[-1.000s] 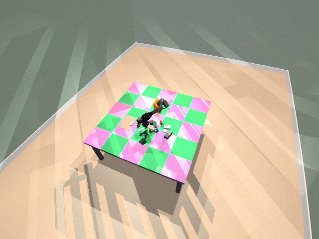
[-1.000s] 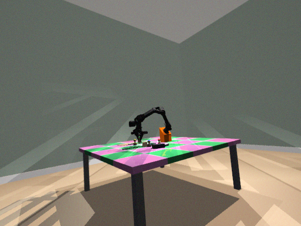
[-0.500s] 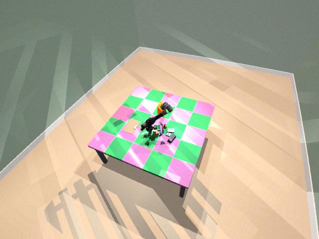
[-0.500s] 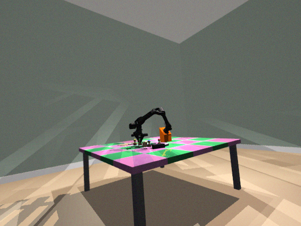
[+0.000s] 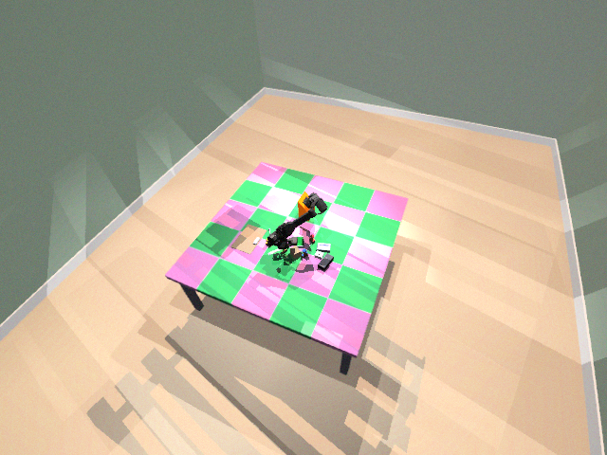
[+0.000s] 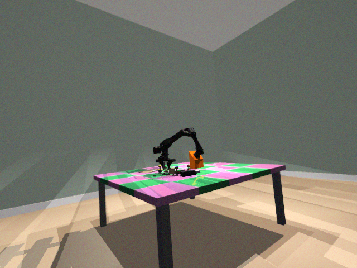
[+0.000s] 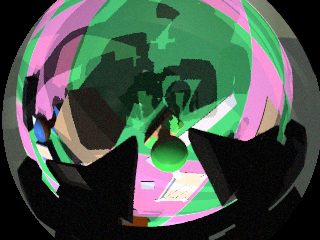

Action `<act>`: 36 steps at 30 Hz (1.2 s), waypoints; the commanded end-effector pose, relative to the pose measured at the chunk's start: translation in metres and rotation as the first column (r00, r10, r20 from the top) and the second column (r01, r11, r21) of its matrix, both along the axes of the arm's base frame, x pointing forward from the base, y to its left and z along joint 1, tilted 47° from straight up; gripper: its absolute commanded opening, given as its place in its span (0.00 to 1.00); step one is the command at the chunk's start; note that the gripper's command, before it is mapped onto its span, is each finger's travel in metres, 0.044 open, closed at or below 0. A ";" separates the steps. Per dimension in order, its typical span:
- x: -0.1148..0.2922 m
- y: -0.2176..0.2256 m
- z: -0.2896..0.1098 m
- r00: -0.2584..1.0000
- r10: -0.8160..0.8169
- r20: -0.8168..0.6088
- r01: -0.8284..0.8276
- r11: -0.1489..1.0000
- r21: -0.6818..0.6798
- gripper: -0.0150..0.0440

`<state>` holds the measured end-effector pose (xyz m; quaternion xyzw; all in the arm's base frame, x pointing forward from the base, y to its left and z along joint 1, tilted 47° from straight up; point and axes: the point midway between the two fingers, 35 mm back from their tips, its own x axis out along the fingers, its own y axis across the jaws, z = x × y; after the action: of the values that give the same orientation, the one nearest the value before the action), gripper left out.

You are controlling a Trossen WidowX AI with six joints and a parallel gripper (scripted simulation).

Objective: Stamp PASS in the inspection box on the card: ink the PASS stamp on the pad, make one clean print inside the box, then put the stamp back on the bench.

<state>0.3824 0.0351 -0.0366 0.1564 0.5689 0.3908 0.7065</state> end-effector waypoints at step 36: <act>-0.005 -0.086 0.079 1.000 -0.008 -0.005 0.008 1.000 0.000 0.68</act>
<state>0.3773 -0.0507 0.0428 0.1597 0.5698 0.3877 0.7067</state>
